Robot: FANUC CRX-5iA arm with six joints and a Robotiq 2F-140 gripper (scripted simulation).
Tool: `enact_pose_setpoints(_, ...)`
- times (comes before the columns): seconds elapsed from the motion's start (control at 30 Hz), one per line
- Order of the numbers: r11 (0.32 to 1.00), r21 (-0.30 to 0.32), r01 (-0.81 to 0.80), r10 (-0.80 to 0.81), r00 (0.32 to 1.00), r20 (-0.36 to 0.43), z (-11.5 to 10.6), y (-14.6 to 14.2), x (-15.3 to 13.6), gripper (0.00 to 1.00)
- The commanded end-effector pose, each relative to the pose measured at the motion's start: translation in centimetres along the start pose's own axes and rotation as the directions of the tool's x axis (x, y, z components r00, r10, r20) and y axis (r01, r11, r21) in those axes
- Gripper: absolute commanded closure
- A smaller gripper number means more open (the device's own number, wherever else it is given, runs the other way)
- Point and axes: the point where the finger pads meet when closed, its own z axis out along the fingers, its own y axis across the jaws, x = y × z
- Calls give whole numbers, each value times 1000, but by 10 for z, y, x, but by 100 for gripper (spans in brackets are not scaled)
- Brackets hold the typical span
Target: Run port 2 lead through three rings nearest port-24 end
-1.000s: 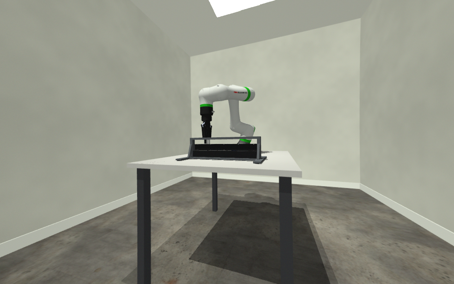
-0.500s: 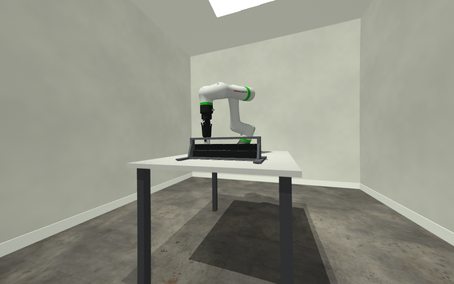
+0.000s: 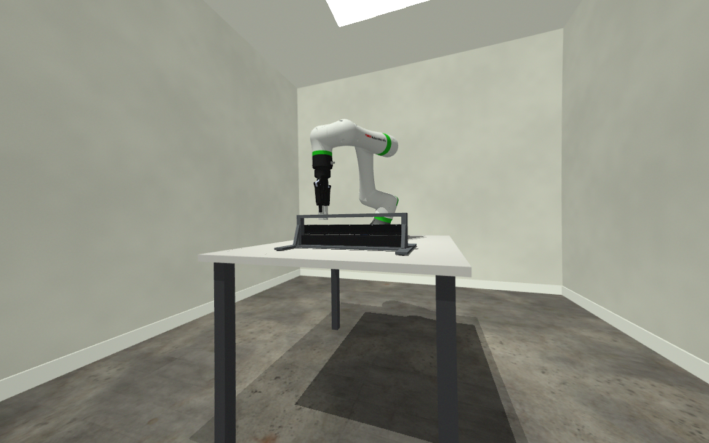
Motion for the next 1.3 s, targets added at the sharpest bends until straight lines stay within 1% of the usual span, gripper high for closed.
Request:
enact_pose_setpoints(0.0, 1000, 1, 0, 0, 1000, 0, -13, 0, 0, 80)
enact_pose_setpoints(0.33, 1000, 1, 0, 0, 1000, 0, -26, 0, 0, 80)
enact_pose_setpoints(0.57, 1000, 1, 0, 0, 1000, 0, -28, 0, 0, 80)
enact_pose_setpoints(0.6, 1000, 1, 0, 0, 1000, 0, -28, 0, 0, 100)
enact_pose_setpoints(1.27, 1000, 1, 0, 0, 1000, 0, -28, 0, 0, 100)
